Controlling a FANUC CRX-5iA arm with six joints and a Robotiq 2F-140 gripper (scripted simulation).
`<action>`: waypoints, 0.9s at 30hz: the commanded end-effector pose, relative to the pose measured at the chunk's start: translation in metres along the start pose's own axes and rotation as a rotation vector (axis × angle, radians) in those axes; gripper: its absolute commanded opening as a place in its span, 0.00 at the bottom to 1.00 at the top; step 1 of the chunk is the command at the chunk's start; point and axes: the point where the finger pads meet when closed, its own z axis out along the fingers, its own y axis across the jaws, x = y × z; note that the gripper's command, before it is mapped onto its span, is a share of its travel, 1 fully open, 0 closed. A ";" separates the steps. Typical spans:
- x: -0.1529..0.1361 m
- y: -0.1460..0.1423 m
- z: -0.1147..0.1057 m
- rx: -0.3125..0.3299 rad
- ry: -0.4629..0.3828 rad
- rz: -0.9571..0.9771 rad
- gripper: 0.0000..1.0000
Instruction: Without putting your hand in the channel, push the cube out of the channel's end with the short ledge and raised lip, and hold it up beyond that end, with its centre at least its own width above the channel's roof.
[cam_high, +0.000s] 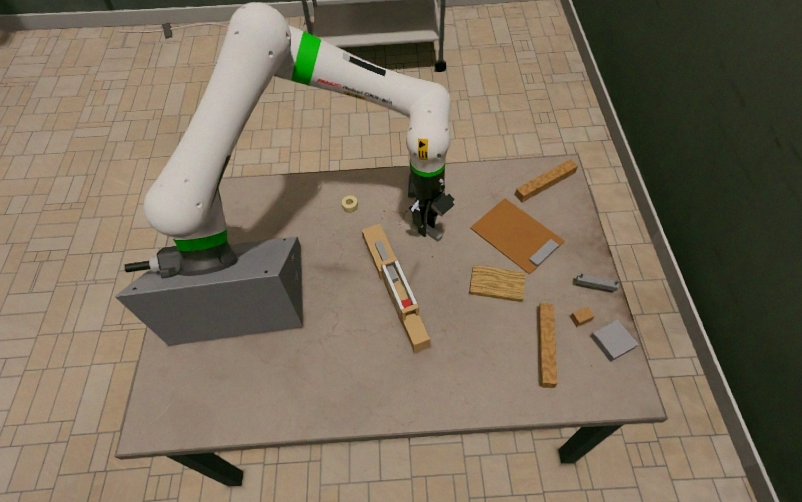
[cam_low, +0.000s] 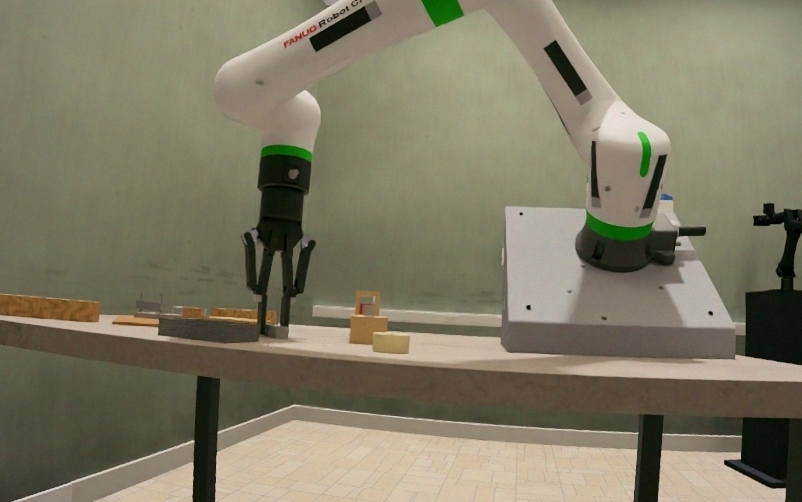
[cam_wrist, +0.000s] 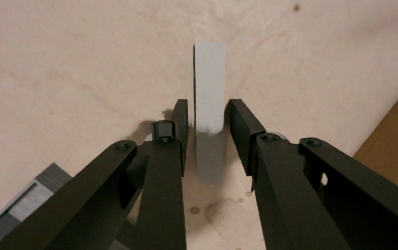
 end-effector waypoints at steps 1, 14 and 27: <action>0.000 0.000 -0.001 0.001 0.001 0.000 0.10; 0.000 0.000 -0.001 0.001 0.001 0.000 0.10; 0.000 0.000 -0.001 0.001 0.001 0.000 0.10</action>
